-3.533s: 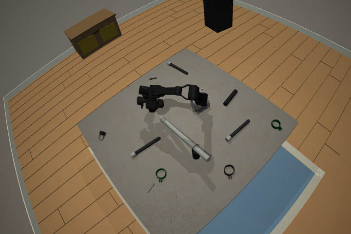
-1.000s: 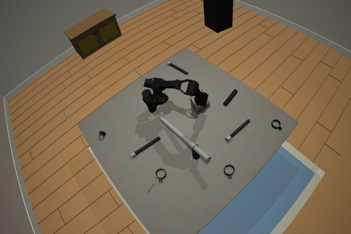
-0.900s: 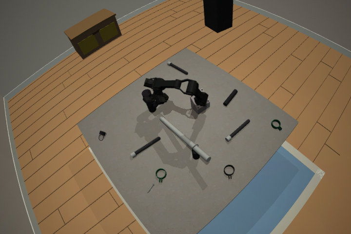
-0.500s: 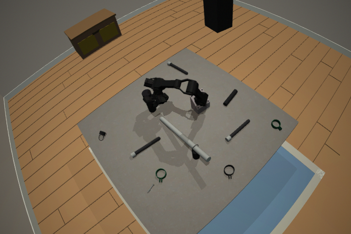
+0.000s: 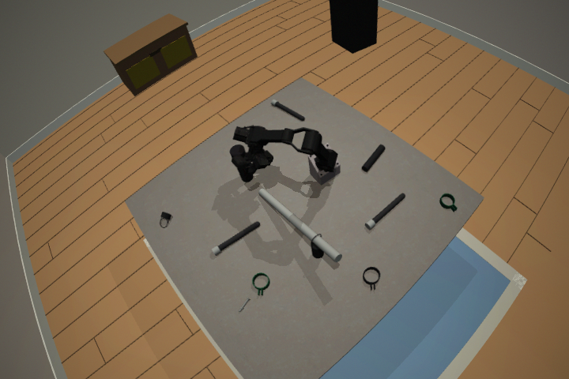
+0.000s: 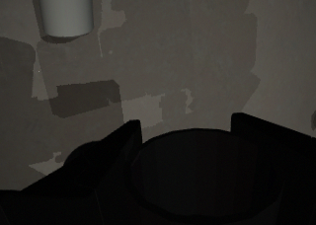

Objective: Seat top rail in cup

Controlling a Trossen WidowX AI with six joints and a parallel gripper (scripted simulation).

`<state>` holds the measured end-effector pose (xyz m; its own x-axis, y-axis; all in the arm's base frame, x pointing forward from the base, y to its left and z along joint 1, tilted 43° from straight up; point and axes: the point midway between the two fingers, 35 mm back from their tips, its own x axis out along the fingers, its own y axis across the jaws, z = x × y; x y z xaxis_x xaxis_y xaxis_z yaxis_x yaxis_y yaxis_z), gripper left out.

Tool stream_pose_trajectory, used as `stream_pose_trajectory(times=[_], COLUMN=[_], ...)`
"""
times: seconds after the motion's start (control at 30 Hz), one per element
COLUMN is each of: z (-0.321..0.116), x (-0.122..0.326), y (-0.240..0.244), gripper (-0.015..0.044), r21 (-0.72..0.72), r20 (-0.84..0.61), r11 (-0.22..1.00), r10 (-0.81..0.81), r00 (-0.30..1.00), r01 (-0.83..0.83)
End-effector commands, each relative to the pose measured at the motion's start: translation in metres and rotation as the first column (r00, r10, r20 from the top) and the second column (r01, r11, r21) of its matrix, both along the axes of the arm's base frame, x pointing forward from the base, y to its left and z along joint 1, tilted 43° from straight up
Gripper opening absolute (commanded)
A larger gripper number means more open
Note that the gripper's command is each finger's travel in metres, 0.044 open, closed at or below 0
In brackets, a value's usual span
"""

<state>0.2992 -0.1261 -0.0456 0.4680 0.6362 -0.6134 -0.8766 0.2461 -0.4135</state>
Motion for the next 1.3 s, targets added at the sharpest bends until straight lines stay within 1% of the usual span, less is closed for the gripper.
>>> stream_pose_trajectory(times=[0.0,0.2,0.4,0.63,0.77,0.83,0.9,0.97,1.07,1.17,1.27], z=[0.000,0.002,0.023,0.053,0.052,0.064,0.083,0.102,0.130,0.158,0.184], x=[0.000,0.000,-0.001,-0.003,-0.003,-0.003,-0.004,-0.006,-0.011,-0.017,-0.025], y=[0.000,0.000,0.000,0.002,0.002,0.002,0.002,0.004,0.007,0.012,0.019], gripper=[0.0131,0.0289,0.0440,0.0440,0.0440,0.0440,0.0440,0.0440,0.0440,0.0440,0.0440], r21=[0.000,0.000,0.000,-0.001,0.008,0.064,0.135,0.187,0.222,0.204,0.140], r20=[0.000,0.000,0.001,0.002,-0.010,-0.093,-0.228,-0.366,-0.565,-0.740,-0.868], r11=[1.000,1.000,1.000,1.000,1.000,0.994,0.966,0.916,0.806,0.662,0.508], r10=[0.000,0.000,0.001,0.001,-0.010,-0.084,-0.186,-0.269,-0.352,-0.378,-0.350], r00=[1.000,1.000,1.000,1.000,1.000,0.992,0.956,0.891,0.746,0.556,0.353], r01=[0.000,0.000,-0.001,-0.001,0.010,0.090,0.221,0.354,0.548,0.721,0.850])
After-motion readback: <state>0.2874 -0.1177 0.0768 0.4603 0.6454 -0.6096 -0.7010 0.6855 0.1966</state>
